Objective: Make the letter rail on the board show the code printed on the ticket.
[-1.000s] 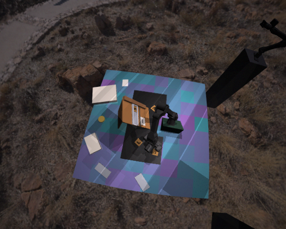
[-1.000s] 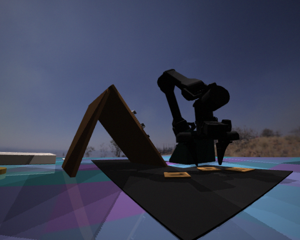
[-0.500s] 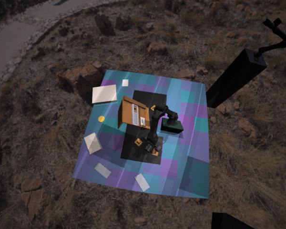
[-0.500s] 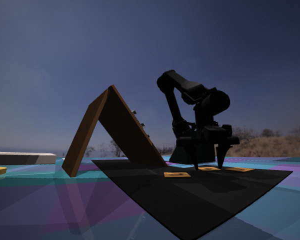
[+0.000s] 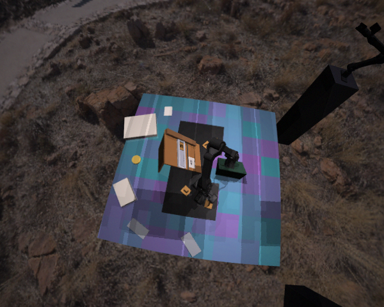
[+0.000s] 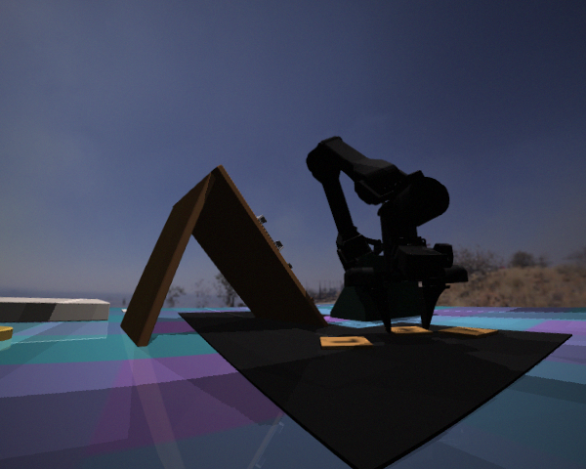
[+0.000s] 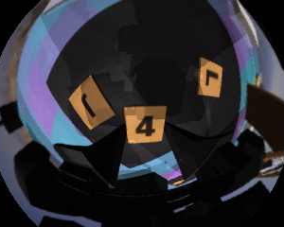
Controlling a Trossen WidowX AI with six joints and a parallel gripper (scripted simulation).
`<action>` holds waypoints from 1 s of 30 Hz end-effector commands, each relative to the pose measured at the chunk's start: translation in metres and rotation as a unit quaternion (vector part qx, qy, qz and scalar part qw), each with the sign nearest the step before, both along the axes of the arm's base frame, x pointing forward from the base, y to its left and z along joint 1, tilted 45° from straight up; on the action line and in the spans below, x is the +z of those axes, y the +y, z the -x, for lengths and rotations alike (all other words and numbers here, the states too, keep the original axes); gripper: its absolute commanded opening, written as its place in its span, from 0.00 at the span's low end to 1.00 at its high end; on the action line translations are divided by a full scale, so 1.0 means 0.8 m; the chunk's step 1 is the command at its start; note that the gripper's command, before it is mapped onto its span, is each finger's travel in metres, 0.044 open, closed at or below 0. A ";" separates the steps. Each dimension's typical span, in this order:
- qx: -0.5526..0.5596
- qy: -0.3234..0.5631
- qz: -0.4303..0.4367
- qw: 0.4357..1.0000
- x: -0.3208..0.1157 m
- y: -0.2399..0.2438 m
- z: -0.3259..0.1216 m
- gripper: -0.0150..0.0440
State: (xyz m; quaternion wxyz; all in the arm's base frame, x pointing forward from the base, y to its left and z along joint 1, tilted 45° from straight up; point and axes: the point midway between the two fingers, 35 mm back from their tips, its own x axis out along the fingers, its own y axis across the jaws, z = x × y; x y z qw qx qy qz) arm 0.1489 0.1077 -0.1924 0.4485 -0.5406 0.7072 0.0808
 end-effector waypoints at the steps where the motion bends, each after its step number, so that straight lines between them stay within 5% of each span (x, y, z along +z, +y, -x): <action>1: 0.003 0.001 0.000 1.000 0.000 0.000 0.000 0.67; 3: 0.003 0.001 0.000 1.000 0.000 0.000 0.000 0.65; 12: 0.003 0.001 0.000 1.000 0.008 0.007 0.000 0.25; 30: 0.003 0.001 0.000 1.000 0.022 0.020 -0.002 0.25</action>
